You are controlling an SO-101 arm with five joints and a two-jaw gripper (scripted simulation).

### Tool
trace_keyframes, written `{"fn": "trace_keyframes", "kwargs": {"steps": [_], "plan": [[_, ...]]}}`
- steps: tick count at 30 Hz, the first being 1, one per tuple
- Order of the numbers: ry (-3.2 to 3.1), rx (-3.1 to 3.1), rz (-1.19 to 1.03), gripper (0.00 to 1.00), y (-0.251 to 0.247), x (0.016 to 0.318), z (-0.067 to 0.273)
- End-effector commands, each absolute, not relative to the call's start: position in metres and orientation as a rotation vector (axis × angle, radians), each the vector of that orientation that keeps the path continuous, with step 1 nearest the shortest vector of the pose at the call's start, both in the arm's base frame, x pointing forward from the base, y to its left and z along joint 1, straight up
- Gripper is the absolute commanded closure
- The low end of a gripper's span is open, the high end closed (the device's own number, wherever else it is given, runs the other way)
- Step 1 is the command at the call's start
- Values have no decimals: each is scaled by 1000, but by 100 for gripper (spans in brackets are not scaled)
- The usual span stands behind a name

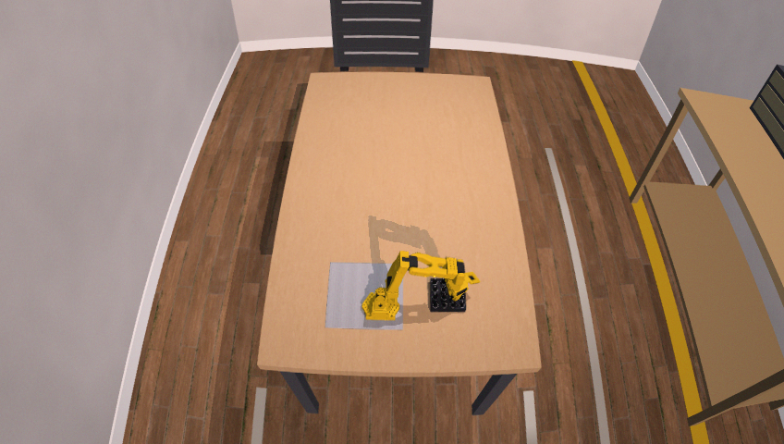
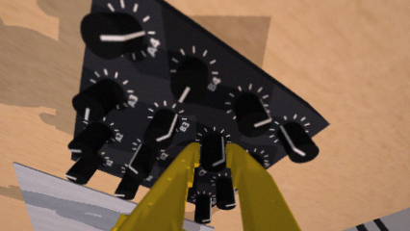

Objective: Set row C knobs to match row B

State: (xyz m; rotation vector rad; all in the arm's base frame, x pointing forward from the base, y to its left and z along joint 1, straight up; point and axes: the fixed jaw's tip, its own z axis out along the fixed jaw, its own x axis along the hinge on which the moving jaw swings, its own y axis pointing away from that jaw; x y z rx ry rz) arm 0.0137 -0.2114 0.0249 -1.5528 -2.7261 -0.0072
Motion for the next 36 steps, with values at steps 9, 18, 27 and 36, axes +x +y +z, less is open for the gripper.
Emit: {"fn": "trace_keyframes", "kwargs": {"steps": [9, 18, 27, 36], "plan": [[-2720, -1567, -7, 92, -212, 13, 38], [-2720, -1567, -7, 92, -212, 13, 52], [-2720, -1566, -7, 92, -211, 13, 59], [-2720, -1566, -7, 92, -211, 13, 61]]}}
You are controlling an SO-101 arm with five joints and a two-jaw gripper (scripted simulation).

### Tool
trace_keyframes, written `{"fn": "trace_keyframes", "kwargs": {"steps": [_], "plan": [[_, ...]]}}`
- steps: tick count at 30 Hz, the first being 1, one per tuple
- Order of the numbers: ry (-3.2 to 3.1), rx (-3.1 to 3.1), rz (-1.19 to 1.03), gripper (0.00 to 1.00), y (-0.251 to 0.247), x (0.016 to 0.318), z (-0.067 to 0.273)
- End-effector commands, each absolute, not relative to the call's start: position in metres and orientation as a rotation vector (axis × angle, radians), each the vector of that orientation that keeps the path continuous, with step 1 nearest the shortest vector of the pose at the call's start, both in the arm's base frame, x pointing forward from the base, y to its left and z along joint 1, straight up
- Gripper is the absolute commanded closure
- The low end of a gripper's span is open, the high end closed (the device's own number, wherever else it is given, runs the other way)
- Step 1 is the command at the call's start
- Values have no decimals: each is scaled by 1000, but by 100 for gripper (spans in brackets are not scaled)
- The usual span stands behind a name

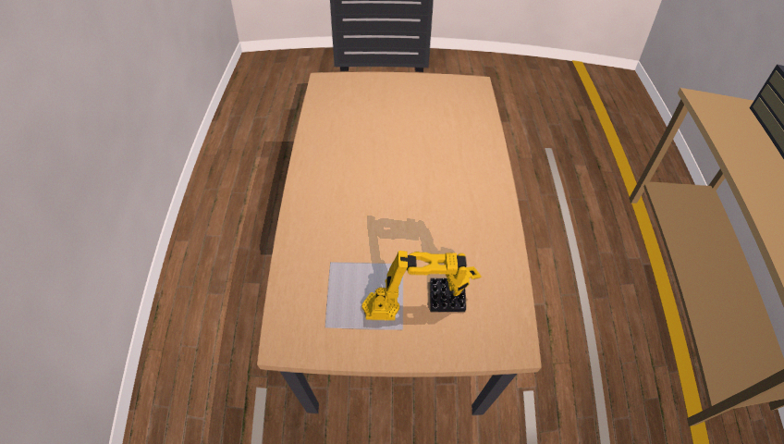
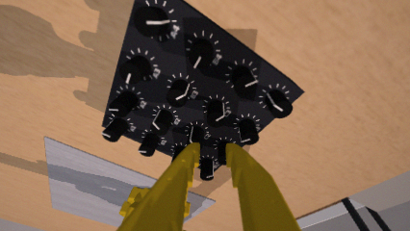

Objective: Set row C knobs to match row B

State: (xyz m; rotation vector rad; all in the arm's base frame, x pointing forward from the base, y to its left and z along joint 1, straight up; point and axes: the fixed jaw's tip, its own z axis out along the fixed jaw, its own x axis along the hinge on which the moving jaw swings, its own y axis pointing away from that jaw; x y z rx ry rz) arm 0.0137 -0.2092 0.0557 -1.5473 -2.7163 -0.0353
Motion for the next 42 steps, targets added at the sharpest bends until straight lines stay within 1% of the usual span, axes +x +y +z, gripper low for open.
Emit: {"fn": "trace_keyframes", "kwargs": {"steps": [1, 10, 28, 42], "plan": [[-2720, -1566, -7, 92, -211, 13, 61], [-2720, -1567, -7, 92, -206, 13, 63], [-2720, -1567, -7, 92, -169, 12, 65], [-2711, -1583, -7, 92, -167, 12, 64]]}}
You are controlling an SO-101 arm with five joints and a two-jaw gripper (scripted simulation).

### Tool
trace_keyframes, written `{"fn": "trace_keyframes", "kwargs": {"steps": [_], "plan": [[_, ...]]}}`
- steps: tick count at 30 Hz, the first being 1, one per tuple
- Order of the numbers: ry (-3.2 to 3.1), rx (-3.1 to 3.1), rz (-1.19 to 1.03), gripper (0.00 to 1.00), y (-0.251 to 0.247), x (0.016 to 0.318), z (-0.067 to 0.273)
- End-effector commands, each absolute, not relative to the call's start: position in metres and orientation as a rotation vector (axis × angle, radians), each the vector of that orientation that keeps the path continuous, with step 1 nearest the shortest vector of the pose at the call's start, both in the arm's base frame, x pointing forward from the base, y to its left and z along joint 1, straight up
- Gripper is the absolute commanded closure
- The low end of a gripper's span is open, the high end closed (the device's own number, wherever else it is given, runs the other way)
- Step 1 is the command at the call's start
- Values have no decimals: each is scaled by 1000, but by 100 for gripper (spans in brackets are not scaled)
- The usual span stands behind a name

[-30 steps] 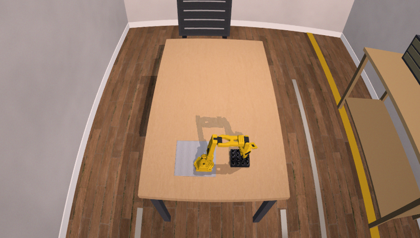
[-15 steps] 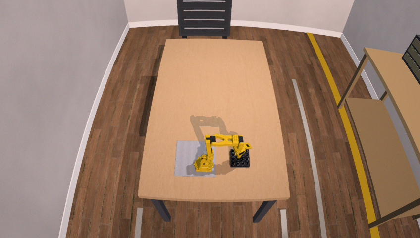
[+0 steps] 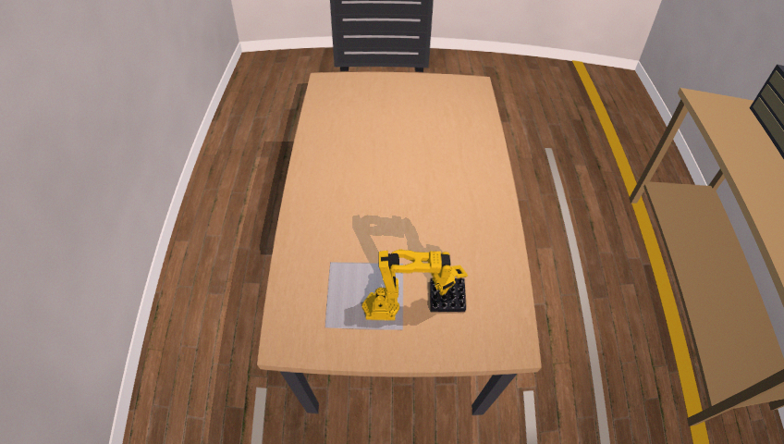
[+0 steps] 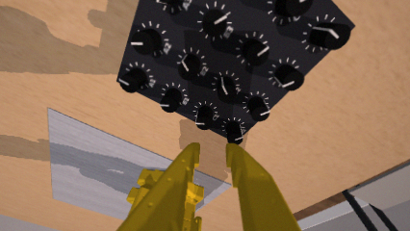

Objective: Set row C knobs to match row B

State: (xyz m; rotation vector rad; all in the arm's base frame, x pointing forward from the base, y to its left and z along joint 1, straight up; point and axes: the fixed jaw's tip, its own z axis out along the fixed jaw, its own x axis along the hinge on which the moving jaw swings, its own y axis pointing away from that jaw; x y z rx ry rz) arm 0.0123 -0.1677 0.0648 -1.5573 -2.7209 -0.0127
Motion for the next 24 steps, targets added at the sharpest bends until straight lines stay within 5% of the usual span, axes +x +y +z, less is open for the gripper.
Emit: {"fn": "trace_keyframes", "kwargs": {"steps": [1, 24], "plan": [[-2705, -1592, -7, 92, -167, 12, 64], [-2122, -2311, -5, 91, -171, 14, 64]]}}
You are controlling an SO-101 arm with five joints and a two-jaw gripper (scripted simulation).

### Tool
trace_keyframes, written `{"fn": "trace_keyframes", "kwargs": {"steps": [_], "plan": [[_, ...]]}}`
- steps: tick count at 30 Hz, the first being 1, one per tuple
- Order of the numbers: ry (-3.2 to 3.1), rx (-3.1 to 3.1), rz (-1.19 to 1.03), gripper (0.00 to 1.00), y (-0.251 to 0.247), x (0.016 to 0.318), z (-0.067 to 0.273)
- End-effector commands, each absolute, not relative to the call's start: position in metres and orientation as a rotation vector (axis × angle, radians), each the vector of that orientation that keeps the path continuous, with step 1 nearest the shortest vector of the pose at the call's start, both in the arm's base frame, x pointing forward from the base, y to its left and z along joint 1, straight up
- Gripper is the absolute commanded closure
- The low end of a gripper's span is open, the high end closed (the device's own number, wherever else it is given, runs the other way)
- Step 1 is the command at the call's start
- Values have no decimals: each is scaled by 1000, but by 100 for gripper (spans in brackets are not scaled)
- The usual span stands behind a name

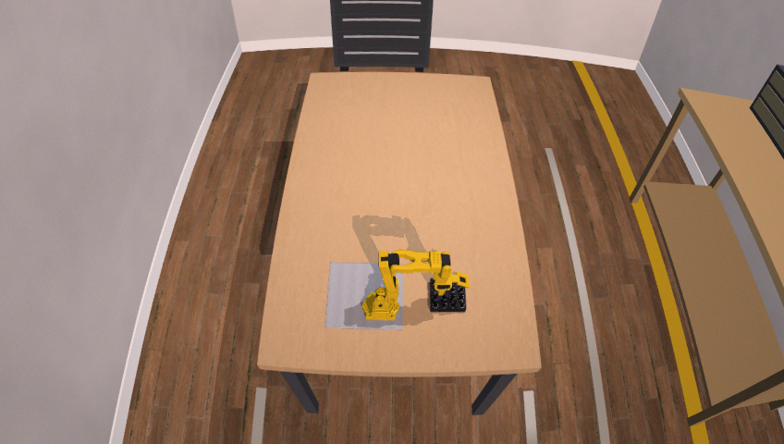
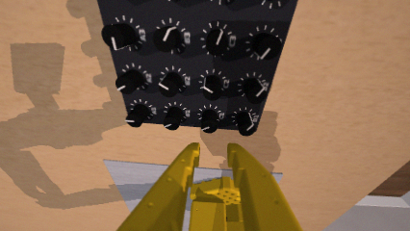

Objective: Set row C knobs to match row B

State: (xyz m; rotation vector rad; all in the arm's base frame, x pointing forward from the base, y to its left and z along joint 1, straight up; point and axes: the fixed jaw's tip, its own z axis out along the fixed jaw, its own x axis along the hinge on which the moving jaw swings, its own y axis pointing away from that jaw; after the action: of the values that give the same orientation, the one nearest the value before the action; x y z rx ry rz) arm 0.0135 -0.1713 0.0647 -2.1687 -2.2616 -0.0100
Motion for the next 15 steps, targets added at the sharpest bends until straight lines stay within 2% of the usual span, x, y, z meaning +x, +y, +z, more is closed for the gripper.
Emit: {"fn": "trace_keyframes", "kwargs": {"steps": [1, 15], "plan": [[-2071, -2357, -5, 91, -171, 14, 64], [-1448, -2783, -3, 91, -175, 13, 64]]}}
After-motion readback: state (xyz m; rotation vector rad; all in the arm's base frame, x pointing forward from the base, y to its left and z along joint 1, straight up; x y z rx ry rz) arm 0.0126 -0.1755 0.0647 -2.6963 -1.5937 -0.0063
